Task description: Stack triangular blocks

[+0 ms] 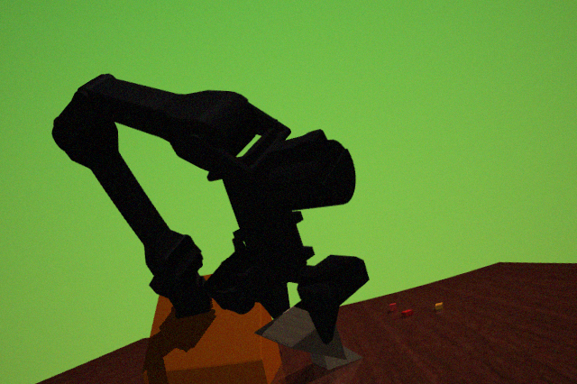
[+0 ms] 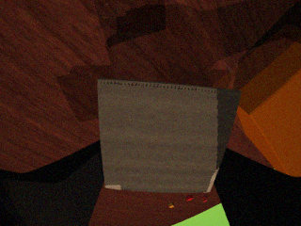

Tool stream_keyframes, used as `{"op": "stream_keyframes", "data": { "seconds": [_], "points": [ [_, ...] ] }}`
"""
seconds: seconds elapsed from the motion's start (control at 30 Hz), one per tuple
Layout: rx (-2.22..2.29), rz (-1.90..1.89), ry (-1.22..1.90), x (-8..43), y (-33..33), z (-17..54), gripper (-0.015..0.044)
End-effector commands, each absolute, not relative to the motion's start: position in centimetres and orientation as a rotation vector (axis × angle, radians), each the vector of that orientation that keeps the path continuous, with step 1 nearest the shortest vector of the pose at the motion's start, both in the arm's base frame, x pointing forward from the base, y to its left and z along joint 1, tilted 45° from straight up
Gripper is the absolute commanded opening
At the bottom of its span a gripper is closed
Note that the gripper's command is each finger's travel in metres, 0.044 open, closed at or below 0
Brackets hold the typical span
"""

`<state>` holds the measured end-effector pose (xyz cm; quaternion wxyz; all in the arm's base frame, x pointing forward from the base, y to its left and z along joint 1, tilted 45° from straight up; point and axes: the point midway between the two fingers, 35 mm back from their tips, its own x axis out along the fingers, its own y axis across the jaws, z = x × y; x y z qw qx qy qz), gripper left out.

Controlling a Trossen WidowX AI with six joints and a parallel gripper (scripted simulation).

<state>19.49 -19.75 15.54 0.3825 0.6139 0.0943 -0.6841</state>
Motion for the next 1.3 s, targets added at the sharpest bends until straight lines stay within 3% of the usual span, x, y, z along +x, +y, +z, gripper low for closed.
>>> {"op": "stream_keyframes", "data": {
  "seconds": [0.0,0.4,1.27],
  "points": [
    [1.537,-1.798,0.101,19.6,-19.6,15.6,0.0],
    [1.467,-1.814,-0.366,20.4,-18.9,16.7,0.0],
    [1.526,-1.787,-0.272,26.1,-12.7,12.3,0.0]
  ]
}}
